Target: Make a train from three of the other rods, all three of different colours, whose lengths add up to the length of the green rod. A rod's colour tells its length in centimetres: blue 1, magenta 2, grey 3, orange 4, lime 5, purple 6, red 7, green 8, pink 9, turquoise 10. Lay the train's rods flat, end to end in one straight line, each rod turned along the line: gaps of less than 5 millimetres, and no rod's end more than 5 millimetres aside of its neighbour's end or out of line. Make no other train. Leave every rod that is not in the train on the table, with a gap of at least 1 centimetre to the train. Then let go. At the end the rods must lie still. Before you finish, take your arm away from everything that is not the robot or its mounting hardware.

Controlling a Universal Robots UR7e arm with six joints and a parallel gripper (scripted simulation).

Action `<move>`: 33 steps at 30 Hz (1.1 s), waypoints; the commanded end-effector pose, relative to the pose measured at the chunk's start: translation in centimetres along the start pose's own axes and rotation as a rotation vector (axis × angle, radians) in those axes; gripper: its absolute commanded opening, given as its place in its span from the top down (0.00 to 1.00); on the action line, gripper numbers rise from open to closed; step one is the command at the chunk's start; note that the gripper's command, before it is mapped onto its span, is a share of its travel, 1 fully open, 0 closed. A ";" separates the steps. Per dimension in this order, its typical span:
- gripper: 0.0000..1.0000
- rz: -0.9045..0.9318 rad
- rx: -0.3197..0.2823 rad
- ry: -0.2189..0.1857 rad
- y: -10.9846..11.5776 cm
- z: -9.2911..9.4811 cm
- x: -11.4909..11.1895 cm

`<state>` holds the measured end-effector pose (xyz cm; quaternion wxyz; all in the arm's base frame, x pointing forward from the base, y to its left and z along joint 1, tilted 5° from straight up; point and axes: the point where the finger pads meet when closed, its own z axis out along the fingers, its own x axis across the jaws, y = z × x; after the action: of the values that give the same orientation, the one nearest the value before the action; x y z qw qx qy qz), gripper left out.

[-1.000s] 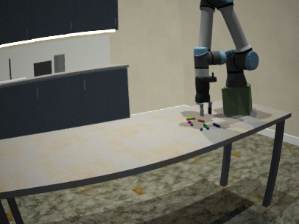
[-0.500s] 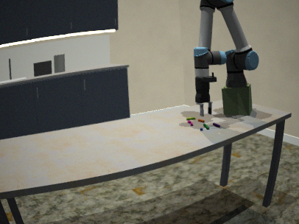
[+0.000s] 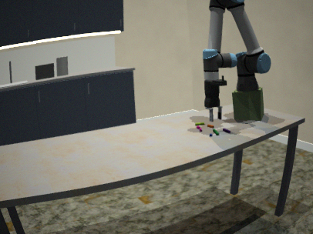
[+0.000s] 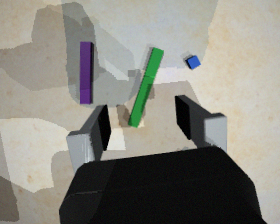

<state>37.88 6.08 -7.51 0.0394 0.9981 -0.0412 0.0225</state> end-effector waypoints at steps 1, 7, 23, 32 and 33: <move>0.00 0.000 0.000 0.001 0.0 0.0 0.0; 0.00 0.000 0.000 0.001 0.0 0.0 0.0; 0.00 -0.093 0.000 0.001 -0.2 -0.3 -0.1; 0.00 -0.300 0.000 0.001 -0.4 -0.9 -0.3; 0.00 -0.331 0.000 0.001 -0.5 -1.0 -0.3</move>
<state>37.64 6.48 -6.95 0.0415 0.9970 0.0635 0.0181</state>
